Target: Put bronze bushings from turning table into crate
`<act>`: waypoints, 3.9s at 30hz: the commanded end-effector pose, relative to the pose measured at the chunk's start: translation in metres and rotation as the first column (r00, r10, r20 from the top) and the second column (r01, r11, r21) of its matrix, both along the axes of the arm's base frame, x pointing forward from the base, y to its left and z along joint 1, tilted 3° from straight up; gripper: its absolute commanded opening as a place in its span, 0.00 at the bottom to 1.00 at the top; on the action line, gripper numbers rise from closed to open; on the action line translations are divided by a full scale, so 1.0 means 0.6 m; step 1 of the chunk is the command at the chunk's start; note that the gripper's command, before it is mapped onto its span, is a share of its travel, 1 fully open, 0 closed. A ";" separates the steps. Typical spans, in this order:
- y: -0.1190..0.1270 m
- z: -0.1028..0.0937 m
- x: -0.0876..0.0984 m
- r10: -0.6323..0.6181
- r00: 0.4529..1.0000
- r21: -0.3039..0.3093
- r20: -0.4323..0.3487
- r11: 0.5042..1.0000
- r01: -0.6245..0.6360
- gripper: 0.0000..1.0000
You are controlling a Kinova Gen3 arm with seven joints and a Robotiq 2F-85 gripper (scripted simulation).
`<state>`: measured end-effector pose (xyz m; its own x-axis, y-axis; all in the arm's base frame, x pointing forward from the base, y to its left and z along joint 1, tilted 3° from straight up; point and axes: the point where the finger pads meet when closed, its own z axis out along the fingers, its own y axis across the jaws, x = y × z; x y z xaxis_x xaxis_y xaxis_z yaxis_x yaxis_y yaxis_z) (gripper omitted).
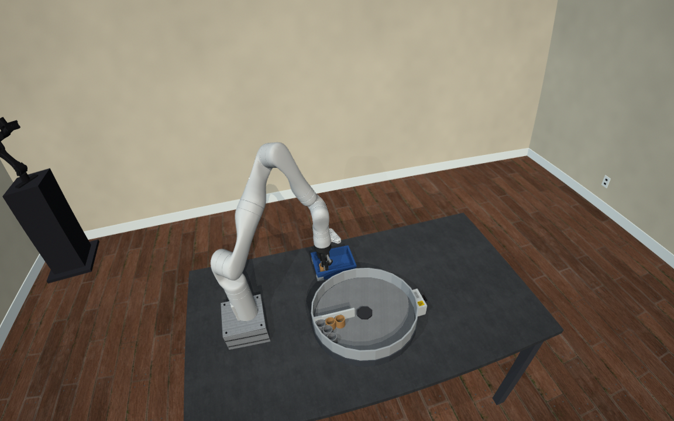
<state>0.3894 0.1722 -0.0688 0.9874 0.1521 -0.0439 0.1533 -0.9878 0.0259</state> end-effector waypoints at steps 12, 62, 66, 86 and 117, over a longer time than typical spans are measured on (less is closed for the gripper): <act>0.001 0.001 0.001 0.000 1.000 0.001 0.002 1.000 0.000 0.19; 0.001 0.001 0.001 0.000 1.000 0.001 0.002 1.000 0.000 0.19; 0.001 0.001 0.001 0.000 1.000 0.001 0.002 1.000 0.000 0.19; 0.001 0.014 0.001 0.000 1.000 0.001 0.001 1.000 0.000 0.19; 0.002 0.026 0.001 0.000 1.000 0.001 0.001 1.000 0.000 0.19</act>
